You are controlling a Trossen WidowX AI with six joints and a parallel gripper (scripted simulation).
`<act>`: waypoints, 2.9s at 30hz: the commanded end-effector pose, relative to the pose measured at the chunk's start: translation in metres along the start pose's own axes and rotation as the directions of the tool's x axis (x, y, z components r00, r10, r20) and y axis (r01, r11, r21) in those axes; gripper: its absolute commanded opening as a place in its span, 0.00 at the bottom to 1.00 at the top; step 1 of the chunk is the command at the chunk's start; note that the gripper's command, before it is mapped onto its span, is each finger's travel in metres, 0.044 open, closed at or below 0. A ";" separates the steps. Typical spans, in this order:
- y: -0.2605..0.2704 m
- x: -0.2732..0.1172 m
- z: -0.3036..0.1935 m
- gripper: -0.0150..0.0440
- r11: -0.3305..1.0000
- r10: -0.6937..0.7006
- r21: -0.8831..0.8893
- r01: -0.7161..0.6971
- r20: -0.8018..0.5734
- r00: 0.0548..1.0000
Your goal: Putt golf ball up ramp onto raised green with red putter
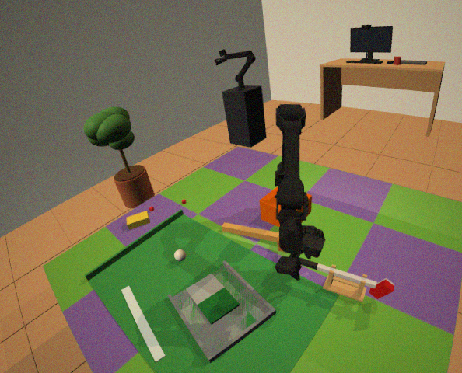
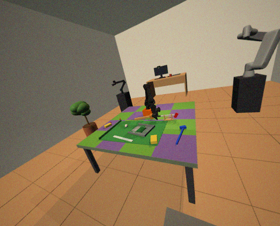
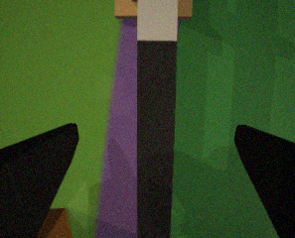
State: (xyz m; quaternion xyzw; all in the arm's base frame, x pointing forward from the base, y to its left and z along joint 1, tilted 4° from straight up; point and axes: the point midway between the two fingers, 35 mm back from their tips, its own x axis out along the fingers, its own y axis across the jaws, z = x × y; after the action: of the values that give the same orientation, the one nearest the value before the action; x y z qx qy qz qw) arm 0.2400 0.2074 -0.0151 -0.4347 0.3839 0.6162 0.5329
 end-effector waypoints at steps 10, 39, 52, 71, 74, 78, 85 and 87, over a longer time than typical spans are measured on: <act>0.001 0.002 -0.001 0.69 1.000 0.002 0.001 -0.002 -0.001 1.000; -0.002 -0.083 0.023 0.25 1.000 0.002 0.001 -0.002 -0.001 1.000; -0.015 -0.095 -0.006 0.25 0.990 -0.026 0.141 0.031 -0.034 0.999; -0.034 -0.130 -0.108 0.25 0.812 -0.080 0.568 0.134 -0.119 0.990; -0.033 -0.136 -0.123 0.25 0.769 -0.084 0.622 0.147 -0.129 0.988; -0.030 -0.142 -0.145 0.25 0.707 -0.089 0.687 0.167 -0.148 0.985; -0.022 -0.153 -0.182 0.25 0.583 -0.092 0.787 0.200 -0.181 0.979; -0.019 -0.157 -0.192 0.25 0.538 -0.090 0.816 0.209 -0.191 0.977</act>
State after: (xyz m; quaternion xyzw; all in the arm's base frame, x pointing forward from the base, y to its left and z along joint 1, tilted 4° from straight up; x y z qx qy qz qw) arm 0.2944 -0.0002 0.0691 -0.2258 0.6088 0.3193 0.6902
